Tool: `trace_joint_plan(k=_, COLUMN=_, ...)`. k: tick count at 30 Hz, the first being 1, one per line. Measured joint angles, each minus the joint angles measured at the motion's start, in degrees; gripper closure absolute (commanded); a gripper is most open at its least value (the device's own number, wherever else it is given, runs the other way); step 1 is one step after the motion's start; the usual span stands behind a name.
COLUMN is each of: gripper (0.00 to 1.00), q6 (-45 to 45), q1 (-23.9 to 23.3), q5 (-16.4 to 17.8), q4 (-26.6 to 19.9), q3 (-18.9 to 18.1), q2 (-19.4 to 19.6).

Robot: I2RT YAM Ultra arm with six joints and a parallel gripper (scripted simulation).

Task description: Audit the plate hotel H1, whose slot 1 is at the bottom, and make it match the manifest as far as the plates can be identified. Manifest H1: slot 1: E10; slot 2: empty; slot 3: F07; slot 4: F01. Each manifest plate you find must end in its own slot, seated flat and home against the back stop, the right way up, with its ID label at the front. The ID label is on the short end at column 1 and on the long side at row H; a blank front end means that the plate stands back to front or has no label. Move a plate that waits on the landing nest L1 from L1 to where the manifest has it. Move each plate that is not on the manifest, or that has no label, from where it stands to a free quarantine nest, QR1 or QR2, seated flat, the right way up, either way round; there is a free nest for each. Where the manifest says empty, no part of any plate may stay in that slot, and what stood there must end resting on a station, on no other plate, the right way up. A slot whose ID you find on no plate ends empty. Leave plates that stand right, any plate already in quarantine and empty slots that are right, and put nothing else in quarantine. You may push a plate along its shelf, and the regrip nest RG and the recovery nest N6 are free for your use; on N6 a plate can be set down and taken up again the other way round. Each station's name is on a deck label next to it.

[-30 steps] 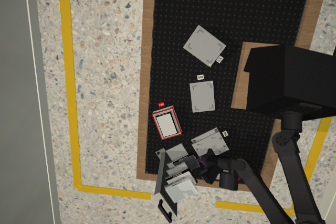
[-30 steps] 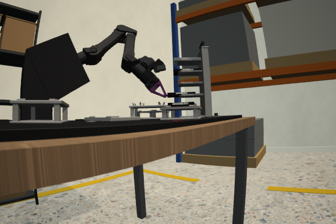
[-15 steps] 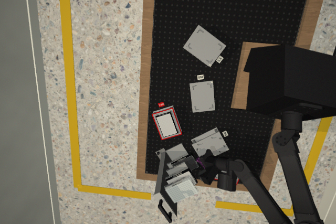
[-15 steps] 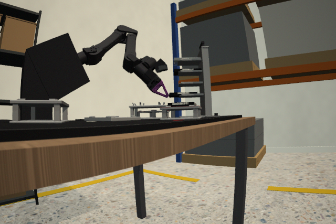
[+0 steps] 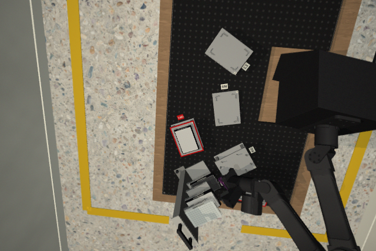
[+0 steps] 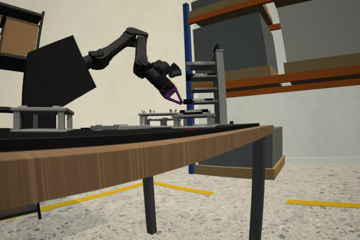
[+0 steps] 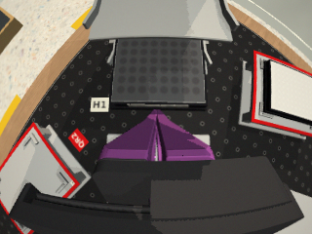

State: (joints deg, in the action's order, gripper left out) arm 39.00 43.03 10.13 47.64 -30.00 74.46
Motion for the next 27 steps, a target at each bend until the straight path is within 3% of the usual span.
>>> trace_joint_plan(k=27, gripper=1.0, q6=0.07, q1=-1.18, q5=1.16, q4=-2.01, q3=-3.8, q2=1.77)
